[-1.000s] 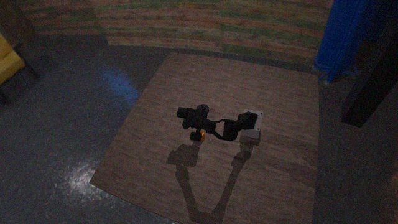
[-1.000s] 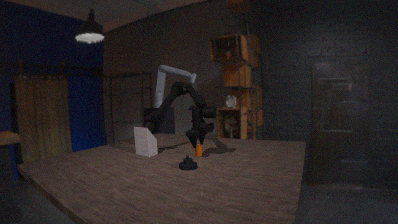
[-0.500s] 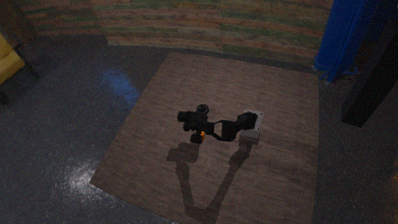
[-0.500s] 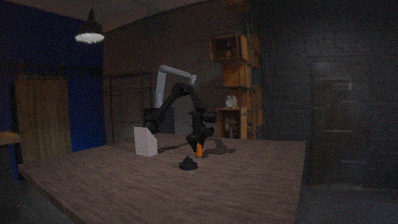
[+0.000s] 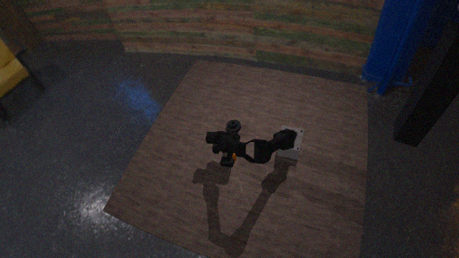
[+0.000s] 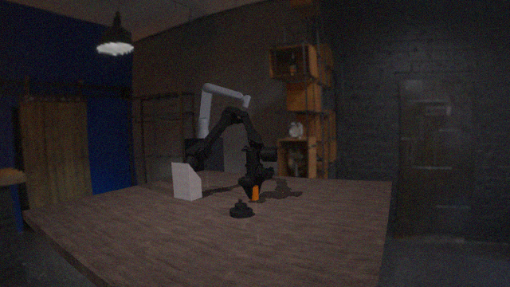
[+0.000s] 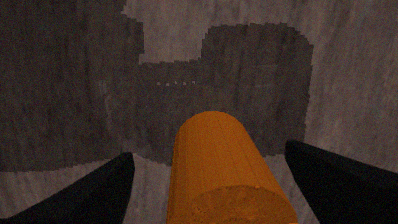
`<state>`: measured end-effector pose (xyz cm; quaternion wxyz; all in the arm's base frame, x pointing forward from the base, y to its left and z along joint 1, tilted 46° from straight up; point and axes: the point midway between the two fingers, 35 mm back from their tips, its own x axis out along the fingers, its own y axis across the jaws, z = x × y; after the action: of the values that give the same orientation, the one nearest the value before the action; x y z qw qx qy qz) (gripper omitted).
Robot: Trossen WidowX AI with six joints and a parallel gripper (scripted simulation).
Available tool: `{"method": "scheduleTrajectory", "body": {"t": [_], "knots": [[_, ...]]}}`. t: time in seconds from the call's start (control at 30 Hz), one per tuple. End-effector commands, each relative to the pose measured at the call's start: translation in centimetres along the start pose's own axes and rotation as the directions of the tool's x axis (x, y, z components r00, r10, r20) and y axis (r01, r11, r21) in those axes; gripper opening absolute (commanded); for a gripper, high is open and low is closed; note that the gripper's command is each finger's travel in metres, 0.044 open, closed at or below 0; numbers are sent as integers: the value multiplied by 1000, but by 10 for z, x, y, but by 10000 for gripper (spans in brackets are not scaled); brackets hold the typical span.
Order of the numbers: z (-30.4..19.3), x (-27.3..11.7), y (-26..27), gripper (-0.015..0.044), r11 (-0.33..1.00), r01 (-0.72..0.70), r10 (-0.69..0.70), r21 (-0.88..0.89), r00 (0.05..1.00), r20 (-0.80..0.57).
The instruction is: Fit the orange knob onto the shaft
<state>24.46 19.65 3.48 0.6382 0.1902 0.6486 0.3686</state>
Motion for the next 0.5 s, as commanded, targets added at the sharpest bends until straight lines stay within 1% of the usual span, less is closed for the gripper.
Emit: {"method": "scheduleTrajectory", "body": {"t": [0.0, 0.17, 0.33, 0.47], "knots": [[-1, 2, -2, 282, 1000, 4, -4, 7, 1000, -3], [-1, 2, -2, 151, 1000, 4, -4, 7, 1000, -3], [-1, 2, -2, 118, 1000, 4, -4, 7, 1000, -3], [5, -1, -1, 13, 1000, -3, 2, 27, 1000, 26]]}}
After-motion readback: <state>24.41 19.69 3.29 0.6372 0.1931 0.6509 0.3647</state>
